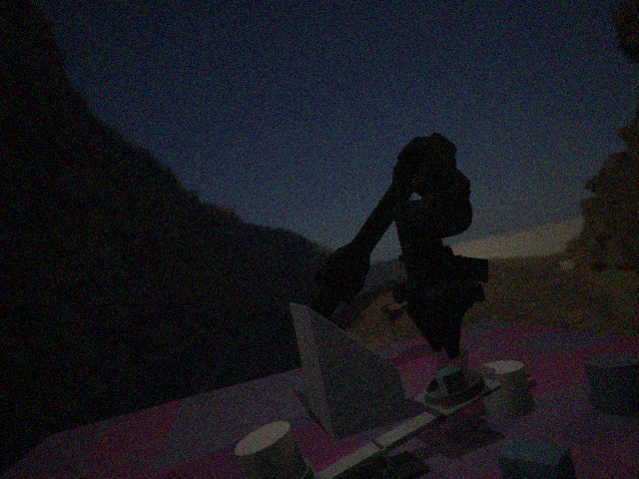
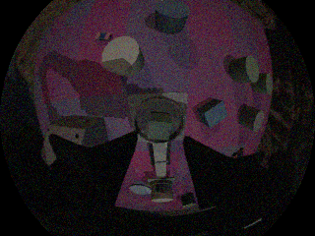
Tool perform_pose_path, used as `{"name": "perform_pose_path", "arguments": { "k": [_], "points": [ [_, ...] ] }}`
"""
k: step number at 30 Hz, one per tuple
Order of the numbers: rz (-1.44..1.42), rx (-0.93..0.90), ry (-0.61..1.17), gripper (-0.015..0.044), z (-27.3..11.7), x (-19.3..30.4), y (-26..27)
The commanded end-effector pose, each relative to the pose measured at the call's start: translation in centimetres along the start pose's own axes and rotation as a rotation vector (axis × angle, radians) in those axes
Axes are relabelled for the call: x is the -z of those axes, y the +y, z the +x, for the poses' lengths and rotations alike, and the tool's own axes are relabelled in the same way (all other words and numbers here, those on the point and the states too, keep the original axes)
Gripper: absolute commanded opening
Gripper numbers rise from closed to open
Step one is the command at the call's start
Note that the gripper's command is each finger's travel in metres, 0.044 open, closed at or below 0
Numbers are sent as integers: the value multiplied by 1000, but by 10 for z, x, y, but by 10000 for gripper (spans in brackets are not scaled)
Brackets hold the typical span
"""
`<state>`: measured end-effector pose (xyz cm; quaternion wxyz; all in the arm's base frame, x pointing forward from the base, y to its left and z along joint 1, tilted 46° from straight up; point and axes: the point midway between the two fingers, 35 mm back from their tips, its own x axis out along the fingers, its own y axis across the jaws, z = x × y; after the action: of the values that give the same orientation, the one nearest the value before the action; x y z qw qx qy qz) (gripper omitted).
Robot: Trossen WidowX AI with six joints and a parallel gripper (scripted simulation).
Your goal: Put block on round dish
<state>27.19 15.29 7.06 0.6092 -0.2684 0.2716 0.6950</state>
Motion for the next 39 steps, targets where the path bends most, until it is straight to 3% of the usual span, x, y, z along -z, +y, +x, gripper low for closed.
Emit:
{"name": "perform_pose_path", "arguments": {
  "k": [1,25,29,37,39],
  "points": [
    [2,-5,-4,260,7,0,1],
    [2,-5,-6,260,43,0,2],
    [2,-5,-6,155,43,0,2],
    [2,-5,-6,102,43,0,2],
    [5,-2,-5,49,42,0,1]
  ]
}}
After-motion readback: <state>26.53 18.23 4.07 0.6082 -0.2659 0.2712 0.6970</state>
